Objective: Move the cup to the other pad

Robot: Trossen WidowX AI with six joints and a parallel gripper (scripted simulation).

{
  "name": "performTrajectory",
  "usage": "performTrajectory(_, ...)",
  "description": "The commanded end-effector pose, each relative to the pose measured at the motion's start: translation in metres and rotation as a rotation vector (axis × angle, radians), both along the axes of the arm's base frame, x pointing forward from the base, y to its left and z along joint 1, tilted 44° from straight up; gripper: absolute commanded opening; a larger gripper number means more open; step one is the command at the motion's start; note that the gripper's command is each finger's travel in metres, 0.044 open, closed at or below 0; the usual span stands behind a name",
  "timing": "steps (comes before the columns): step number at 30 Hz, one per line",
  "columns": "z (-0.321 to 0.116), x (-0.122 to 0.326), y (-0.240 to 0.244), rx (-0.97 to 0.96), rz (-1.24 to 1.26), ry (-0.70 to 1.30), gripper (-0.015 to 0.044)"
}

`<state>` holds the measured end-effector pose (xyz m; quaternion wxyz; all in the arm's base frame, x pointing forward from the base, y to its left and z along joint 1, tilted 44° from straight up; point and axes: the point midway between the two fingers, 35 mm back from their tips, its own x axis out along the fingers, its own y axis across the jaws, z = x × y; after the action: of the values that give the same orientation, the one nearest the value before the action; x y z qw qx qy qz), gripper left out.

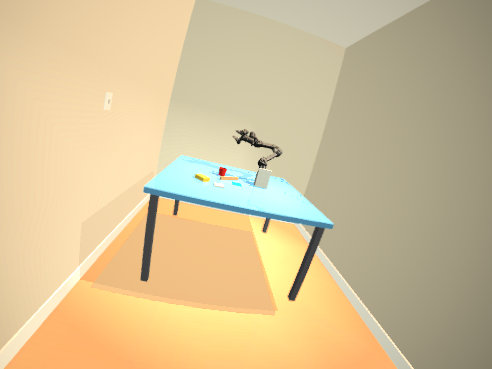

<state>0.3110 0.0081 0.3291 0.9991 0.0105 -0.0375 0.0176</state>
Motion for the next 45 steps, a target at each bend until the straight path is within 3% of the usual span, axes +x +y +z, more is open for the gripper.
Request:
performTrajectory(1,-0.002,0.002,-0.001,0.012,-0.004,0.013,0.0374)
performTrajectory(10,-0.126,0.055,-0.036,0.534,-0.4,0.549,0.0148)
performTrajectory(17,-0.22,0.045,-0.065,0.754,-0.935,0.776,0.0148)
performTrajectory(25,-0.279,0.013,-0.099,0.724,-1.546,0.716,0.0148)
performTrajectory(45,-0.29,0.012,-0.108,0.709,-1.588,0.699,0.0148)
